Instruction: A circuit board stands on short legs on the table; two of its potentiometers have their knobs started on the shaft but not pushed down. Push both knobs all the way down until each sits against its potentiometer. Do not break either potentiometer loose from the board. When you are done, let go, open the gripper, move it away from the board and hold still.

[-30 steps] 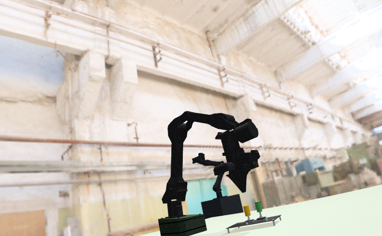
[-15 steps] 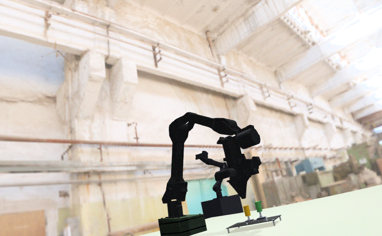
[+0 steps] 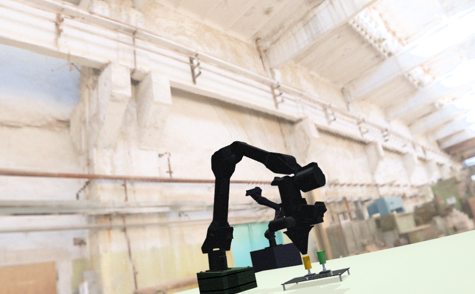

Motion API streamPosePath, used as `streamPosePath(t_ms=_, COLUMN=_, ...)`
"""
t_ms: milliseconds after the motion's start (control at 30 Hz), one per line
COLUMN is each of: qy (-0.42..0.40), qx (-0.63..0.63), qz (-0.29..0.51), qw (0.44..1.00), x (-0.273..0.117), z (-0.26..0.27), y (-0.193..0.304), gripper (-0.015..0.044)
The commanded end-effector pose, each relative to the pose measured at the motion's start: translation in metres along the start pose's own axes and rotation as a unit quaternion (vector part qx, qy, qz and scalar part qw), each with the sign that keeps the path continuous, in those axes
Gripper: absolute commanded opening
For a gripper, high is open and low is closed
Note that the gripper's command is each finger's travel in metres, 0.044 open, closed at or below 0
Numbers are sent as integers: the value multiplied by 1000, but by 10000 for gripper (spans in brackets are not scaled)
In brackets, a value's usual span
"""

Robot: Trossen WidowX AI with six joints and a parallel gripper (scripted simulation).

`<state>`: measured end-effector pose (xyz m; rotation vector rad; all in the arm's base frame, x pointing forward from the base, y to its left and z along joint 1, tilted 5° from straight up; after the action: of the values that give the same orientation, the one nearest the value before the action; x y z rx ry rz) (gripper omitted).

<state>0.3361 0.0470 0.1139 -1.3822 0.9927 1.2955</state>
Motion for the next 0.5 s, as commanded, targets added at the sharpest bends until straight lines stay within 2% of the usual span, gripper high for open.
streamPosePath(t_ms=0, qy=2, qx=-2, qz=-2, qw=1000, x=0, z=0, y=-1, gripper=0)
streamPosePath(t_ms=467, qy=2, qx=-2, qz=-2, qw=1000, x=3, z=0, y=-1, gripper=0)
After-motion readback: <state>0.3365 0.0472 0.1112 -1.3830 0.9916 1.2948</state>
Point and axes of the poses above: the point midway between the two fingers, 35 mm back from their tips, its own x axis out along the fingers, its own z axis across the jaws, y = z × x, the point moved 4 cm from there along -x, back along the fingers, and after that the axes turned 4 degrees about -x, right-handed, at the moved point
